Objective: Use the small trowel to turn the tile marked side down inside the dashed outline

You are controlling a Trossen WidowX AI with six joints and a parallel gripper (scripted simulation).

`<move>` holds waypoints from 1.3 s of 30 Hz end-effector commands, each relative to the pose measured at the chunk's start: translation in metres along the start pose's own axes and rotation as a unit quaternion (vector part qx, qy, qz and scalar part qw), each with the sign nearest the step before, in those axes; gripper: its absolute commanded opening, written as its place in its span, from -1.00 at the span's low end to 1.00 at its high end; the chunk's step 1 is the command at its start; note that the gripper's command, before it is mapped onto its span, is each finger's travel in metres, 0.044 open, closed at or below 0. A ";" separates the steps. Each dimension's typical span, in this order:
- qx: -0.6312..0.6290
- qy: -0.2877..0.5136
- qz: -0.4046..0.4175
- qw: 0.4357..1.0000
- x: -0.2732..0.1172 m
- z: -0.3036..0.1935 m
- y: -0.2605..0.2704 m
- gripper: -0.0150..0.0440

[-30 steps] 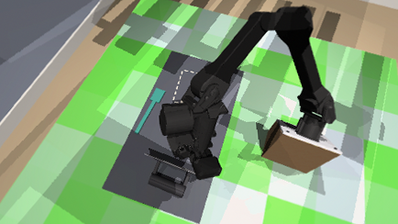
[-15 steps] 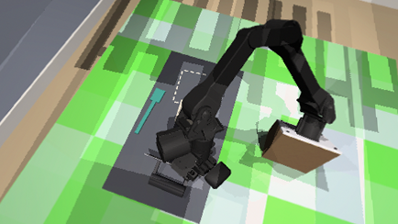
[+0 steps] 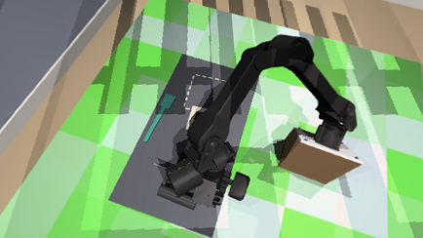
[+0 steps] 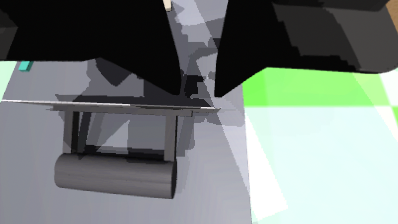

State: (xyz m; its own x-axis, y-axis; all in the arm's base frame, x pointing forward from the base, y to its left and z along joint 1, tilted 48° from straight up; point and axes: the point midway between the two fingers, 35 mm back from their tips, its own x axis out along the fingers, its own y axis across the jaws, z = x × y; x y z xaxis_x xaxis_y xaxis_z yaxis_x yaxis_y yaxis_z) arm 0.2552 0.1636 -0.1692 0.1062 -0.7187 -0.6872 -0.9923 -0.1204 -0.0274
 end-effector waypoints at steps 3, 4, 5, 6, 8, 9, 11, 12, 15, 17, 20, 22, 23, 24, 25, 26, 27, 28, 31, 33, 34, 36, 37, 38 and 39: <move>-0.013 0.002 -0.006 1.000 -0.002 0.002 -0.003 -0.15; -0.010 0.002 -0.005 1.000 -0.001 0.001 -0.002 -0.15; -0.008 0.002 -0.003 1.000 -0.001 0.001 -0.001 -0.15; -0.005 0.002 -0.001 1.000 0.000 0.000 0.000 -0.15; -0.004 0.001 0.000 1.000 0.000 0.000 0.000 -0.15; -0.006 0.002 -0.001 1.000 0.000 0.000 0.000 -0.15; -0.008 0.002 -0.002 1.000 0.000 0.001 -0.001 -0.15; -0.008 0.002 -0.002 1.000 0.001 0.001 -0.001 -0.15; -0.009 0.002 -0.003 1.000 0.005 0.002 -0.003 -0.15; -0.010 0.002 -0.004 1.000 0.008 0.002 -0.004 -0.15; -0.011 0.002 -0.005 1.000 0.012 0.003 -0.006 -0.15; -0.012 0.002 -0.005 1.000 0.015 0.004 -0.007 -0.15; -0.012 0.002 -0.006 1.000 0.017 0.004 -0.008 -0.15; -0.012 0.002 -0.006 1.000 0.018 0.004 -0.009 -0.15; -0.013 0.002 -0.006 1.000 0.020 0.004 -0.009 -0.15; -0.013 0.003 -0.007 1.000 0.021 0.005 -0.010 -0.15; -0.013 0.003 -0.007 1.000 0.023 0.005 -0.010 -0.15; -0.014 0.003 -0.007 1.000 0.024 0.005 -0.011 -0.15; -0.014 0.003 -0.007 1.000 0.025 0.005 -0.011 -0.15; -0.014 0.003 -0.007 1.000 0.026 0.004 -0.011 -0.15; -0.014 0.003 -0.007 1.000 0.027 0.004 -0.011 -0.15; -0.014 0.003 -0.007 1.000 0.029 0.002 -0.012 -0.15; -0.014 0.003 -0.007 1.000 0.031 0.001 -0.012 -0.15; -0.014 0.003 -0.007 1.000 0.032 0.000 -0.012 -0.15; -0.014 0.003 -0.007 1.000 0.034 -0.001 -0.012 -0.15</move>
State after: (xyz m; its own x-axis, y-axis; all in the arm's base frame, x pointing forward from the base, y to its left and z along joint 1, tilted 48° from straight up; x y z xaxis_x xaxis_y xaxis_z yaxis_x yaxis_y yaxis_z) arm 0.2704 0.1473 -0.1910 0.1220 -0.7168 -0.6866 -0.9889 -0.1470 -0.0222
